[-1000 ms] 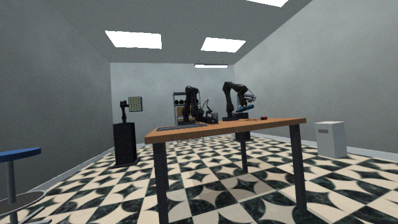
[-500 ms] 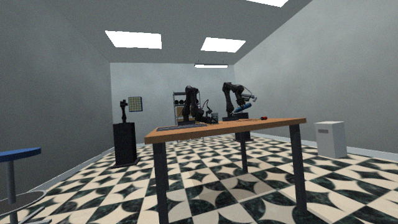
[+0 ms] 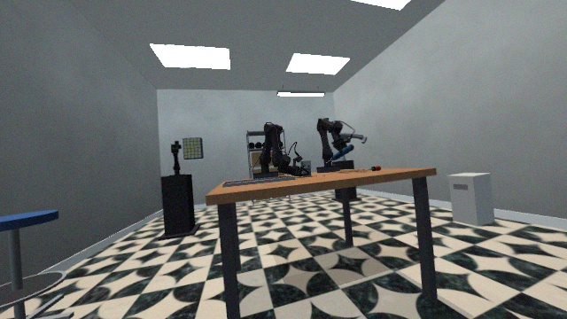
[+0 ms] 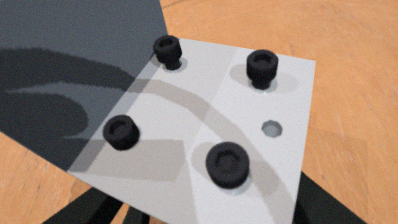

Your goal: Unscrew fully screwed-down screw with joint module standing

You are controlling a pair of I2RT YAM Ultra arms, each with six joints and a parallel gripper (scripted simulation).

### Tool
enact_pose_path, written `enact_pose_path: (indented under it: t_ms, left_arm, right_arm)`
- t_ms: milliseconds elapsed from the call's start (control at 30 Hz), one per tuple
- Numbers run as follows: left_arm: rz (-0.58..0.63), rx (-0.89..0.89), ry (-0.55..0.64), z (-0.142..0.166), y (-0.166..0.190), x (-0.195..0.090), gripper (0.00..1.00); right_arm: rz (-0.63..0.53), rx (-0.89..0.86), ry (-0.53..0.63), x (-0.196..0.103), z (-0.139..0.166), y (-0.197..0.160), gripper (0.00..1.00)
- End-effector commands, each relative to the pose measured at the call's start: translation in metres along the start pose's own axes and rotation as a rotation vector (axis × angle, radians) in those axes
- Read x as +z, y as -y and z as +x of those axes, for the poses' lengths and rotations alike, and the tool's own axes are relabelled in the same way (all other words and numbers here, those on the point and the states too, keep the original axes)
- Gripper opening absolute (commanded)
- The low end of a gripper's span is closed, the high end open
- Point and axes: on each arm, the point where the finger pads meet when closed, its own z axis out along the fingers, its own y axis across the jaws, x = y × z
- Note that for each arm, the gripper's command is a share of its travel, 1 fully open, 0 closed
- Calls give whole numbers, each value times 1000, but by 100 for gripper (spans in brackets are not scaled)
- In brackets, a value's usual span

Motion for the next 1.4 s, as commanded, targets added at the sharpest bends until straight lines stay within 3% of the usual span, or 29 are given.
enact_pose_path:
  t_ms: [0, 200, 267, 633, 767, 800, 1167, 1200, 1333, 1367]
  left_arm:
    - [121, 82, 126, -22, 33, -14, 42]
    - [146, 90, 164, -35, 43, -22, 42]
    - [147, 129, 141, -17, 41, -15, 42]
    - [289, 280, 235, -15, 88, -38, 42]
    - [280, 275, 239, -18, 85, -35, 42]
    - [277, 298, 218, -3, 80, -29, 42]
    - [415, 455, 298, 15, 118, -51, 42]
    - [426, 448, 315, 6, 126, -61, 42]
    - [420, 447, 322, 4, 124, -56, 42]
    - [421, 469, 309, 18, 119, -52, 42]
  right_arm:
    - [-2, -16, 10, 0, -6, 3, 59]
    - [-2, -16, 10, 0, -6, 3, 59]
    - [-2, -16, 10, 0, -6, 3, 59]
    - [-2, -16, 10, 0, -6, 3, 59]
    - [-2, -16, 10, 0, -6, 3, 59]
    - [-2, -16, 10, 0, -6, 3, 59]
    - [-2, -16, 10, 0, -6, 3, 59]
    - [-2, -16, 10, 0, -6, 3, 59]
    - [-2, -16, 10, 0, -6, 3, 59]
    - [-2, -16, 10, 0, -6, 3, 59]
